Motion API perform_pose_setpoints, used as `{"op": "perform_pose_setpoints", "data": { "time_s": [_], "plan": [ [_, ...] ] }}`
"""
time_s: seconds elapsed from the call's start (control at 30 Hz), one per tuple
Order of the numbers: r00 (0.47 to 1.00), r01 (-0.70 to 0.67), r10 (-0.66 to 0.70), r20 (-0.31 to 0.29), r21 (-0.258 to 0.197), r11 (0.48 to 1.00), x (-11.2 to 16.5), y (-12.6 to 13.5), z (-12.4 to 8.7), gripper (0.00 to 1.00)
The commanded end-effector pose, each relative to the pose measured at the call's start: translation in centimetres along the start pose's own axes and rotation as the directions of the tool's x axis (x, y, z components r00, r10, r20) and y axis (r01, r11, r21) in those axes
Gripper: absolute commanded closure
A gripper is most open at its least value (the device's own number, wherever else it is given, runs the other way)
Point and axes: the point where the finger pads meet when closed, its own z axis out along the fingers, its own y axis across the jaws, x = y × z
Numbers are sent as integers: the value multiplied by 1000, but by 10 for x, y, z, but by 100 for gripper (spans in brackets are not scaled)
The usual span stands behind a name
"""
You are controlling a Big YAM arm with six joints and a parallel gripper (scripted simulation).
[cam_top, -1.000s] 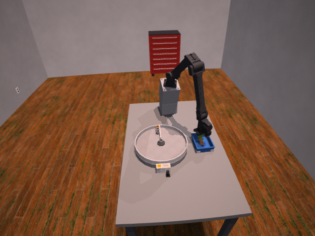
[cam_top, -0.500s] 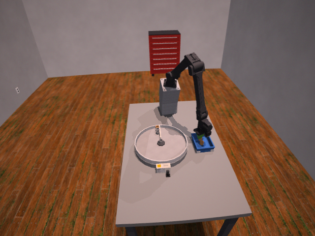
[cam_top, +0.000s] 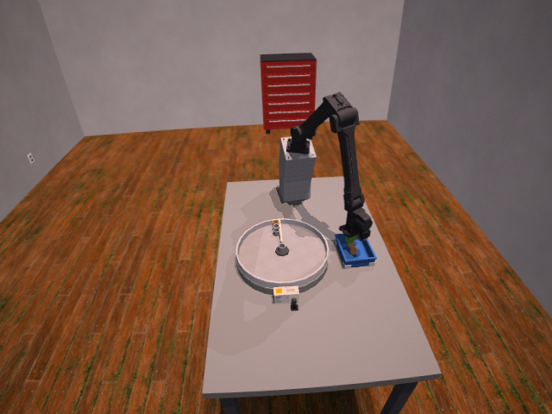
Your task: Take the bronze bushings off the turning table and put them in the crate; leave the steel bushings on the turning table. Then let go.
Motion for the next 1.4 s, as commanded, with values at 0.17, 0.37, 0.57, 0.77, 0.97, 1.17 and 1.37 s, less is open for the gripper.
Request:
{"op": "perform_pose_setpoints", "data": {
  "time_s": [0.17,0.37,0.57,0.77,0.97,1.17,1.37],
  "plan": [
    [1000,-1,1,21,1,1000,-11,-6,0,86],
    [1000,-1,1,22,1,1000,-12,-6,-1,86],
    [1000,-1,1,22,0,1000,-11,-6,-16,86],
    [1000,1,-1,24,-5,1000,-10,4,-35,86],
    [1000,0,0,24,-4,1000,-10,5,-58,86],
    [1000,0,0,25,-5,1000,-9,5,-80,86],
    [999,-2,2,37,-6,1000,-16,5,-99,86]
  ]
}}
